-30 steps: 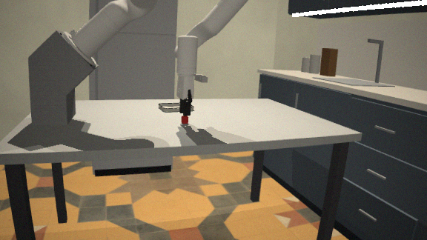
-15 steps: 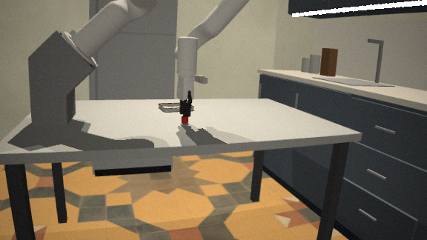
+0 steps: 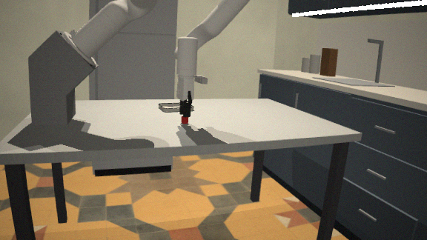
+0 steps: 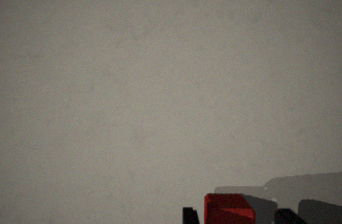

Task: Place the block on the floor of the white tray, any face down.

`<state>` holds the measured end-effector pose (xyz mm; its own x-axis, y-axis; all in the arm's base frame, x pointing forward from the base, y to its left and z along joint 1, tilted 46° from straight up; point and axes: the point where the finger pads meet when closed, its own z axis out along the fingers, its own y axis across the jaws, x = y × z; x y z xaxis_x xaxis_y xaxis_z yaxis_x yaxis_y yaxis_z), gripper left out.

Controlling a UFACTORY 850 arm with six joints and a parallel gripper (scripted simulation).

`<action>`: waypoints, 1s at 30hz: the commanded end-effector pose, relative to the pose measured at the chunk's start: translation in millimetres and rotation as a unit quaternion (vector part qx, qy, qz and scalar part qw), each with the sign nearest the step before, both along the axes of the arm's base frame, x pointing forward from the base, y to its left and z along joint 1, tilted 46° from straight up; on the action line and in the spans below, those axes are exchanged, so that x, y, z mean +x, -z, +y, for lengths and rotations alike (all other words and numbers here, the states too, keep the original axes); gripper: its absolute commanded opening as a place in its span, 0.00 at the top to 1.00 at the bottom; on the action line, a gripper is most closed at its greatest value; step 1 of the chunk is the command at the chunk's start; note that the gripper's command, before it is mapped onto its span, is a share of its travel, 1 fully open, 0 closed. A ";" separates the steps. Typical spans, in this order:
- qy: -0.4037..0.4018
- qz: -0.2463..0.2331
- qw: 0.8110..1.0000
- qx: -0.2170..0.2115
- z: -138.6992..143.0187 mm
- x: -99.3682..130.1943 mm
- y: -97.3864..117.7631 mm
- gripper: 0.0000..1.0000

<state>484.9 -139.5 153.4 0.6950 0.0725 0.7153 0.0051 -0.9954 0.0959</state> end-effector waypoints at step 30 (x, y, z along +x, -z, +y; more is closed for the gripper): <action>0.000 0.000 1.000 0.000 -1.8 20.3 19.5 0.53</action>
